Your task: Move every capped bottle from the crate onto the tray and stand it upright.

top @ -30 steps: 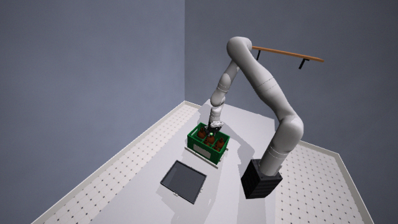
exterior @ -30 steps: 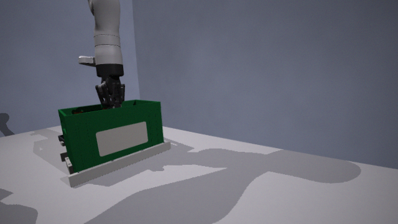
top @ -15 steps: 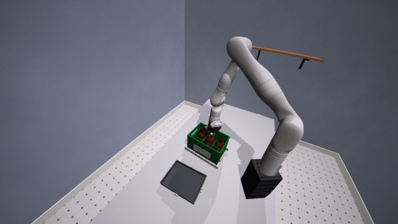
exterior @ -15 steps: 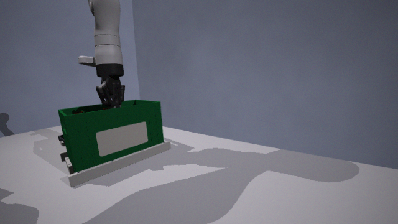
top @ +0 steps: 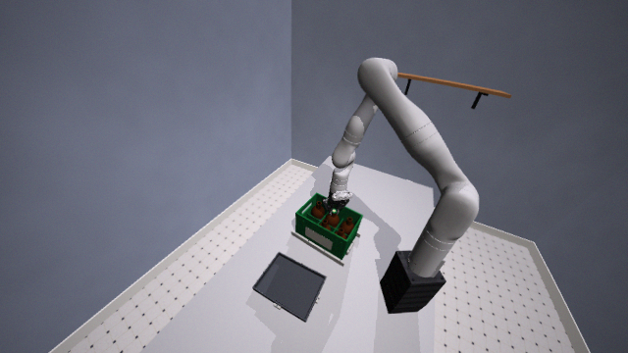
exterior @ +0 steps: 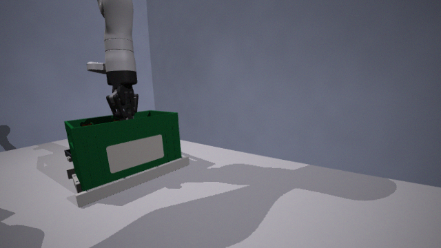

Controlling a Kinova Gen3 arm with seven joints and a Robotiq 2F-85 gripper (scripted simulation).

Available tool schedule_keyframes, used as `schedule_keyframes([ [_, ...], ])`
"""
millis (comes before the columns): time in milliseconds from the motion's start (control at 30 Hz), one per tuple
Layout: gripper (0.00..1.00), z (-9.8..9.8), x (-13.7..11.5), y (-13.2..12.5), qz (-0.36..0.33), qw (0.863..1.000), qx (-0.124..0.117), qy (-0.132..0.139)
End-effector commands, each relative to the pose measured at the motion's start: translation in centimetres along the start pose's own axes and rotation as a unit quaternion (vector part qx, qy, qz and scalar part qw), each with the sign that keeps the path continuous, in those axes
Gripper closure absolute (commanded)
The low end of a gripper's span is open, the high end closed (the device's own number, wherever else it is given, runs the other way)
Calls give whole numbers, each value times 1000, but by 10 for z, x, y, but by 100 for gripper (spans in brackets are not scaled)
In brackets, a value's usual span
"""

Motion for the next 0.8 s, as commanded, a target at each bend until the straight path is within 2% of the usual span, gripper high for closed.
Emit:
schedule_keyframes([
  [0,100,1,0,0,0,1000,0,-1],
  [500,100,1,0,0,0,1000,0,-1],
  [767,100,27,0,0,3,1000,1,-1],
])
Point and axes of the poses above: the point where the finger pads meet when closed, its own z axis back along the fingers, its own y axis across the jaws, x = y × z, the point moved 5 cm from there along z, back along the fingers, and after that the axes turned 1 degree about -z, right-handed, at the moved point
